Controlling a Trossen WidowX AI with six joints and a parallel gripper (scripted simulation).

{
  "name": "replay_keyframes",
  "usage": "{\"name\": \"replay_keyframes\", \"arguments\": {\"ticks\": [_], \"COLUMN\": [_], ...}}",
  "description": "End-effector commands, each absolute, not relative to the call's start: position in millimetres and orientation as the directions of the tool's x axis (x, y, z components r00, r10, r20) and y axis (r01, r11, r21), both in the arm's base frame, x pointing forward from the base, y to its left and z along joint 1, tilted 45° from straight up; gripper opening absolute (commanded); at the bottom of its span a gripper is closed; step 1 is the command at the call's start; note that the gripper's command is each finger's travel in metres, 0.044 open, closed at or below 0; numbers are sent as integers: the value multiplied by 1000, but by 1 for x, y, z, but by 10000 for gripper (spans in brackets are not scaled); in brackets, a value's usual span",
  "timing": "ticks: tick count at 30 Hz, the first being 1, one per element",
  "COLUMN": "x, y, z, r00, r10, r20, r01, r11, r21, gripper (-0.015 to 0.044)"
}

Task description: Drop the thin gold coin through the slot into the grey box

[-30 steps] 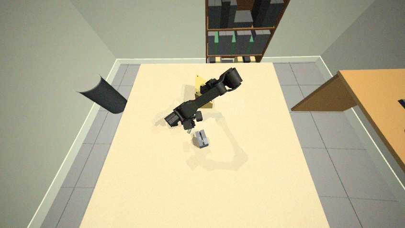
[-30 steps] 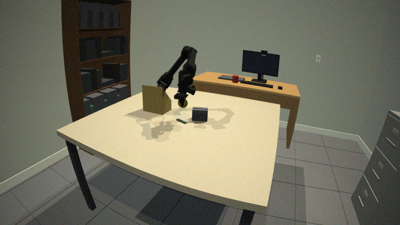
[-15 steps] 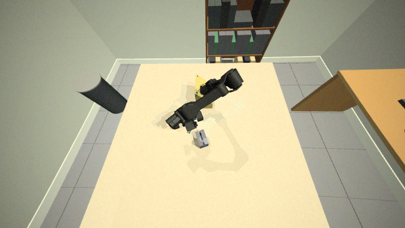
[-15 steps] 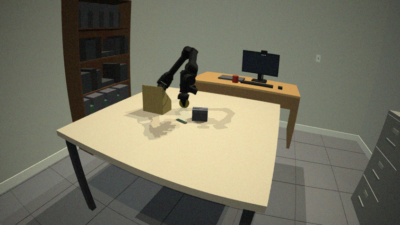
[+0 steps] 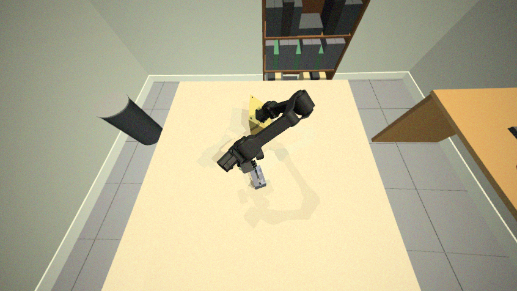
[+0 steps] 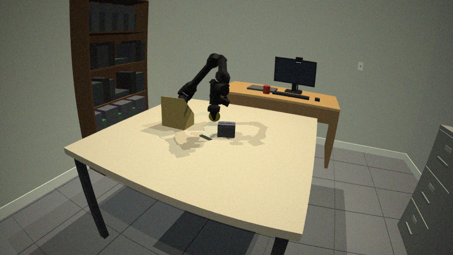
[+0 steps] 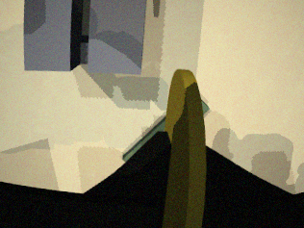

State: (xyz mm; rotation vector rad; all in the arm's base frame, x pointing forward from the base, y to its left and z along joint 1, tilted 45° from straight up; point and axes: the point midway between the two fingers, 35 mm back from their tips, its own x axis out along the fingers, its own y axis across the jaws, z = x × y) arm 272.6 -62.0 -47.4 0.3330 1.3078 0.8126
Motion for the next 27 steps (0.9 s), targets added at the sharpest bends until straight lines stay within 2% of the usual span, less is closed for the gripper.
{"name": "replay_keyframes", "arguments": {"ticks": [1,27], "x": [279,320], "y": [-58,-23], "z": [-42,-6], "r00": [44,45], "r10": [693,705], "r20": [-720,-708], "r01": [-336,-324], "r11": [689,681], "r21": [642,657], "gripper": [0,0]}}
